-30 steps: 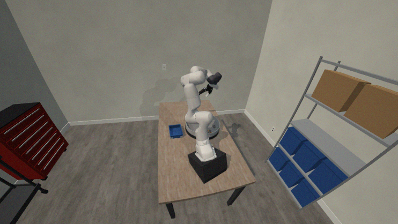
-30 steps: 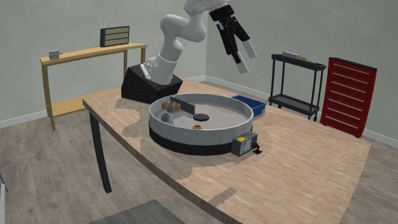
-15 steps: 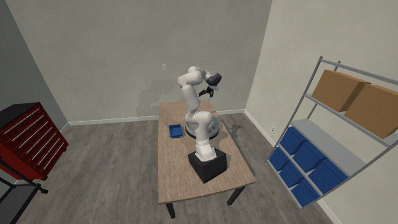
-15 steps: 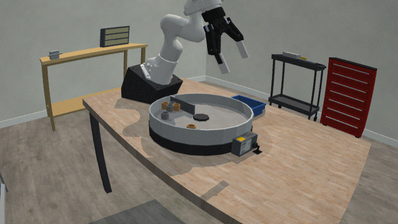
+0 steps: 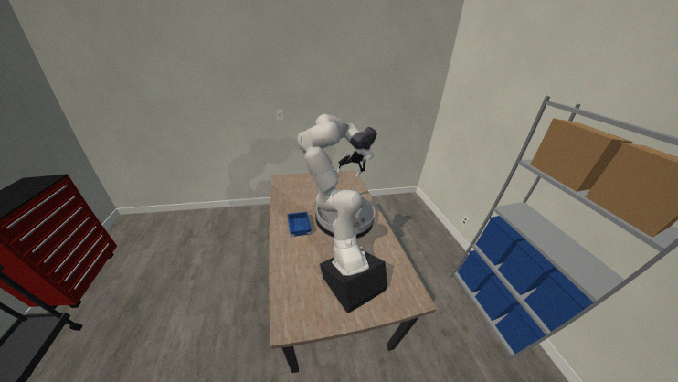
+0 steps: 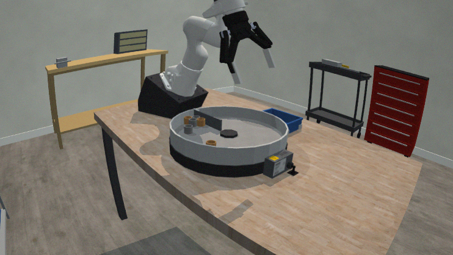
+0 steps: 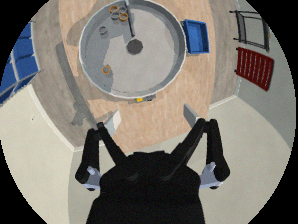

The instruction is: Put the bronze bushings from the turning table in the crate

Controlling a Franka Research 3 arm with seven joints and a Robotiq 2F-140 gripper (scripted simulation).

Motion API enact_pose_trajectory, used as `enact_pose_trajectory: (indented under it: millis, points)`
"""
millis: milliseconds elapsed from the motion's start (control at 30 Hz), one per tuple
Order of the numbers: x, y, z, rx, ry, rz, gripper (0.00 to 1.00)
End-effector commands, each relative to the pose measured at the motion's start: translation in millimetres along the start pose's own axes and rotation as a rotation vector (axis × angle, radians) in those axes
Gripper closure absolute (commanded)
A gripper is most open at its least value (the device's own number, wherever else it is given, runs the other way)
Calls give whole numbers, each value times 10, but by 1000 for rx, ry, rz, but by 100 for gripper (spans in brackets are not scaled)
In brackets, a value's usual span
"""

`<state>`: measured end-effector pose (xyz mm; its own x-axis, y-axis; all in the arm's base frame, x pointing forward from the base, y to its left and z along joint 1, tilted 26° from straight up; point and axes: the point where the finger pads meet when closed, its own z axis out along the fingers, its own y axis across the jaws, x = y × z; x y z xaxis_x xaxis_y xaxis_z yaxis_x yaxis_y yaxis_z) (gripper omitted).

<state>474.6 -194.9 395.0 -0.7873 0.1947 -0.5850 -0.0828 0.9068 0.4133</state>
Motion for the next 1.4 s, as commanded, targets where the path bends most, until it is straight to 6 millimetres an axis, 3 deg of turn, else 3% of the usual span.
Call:
enact_pose_trajectory:
  millis: [0,533,600,1367]
  points:
    - [78,-27,-11,25,11,147,0]
    - [644,-106,-13,101,38,436,0]
    - [644,-106,-13,101,38,436,0]
    - [1543,-233,6,227,41,876,0]
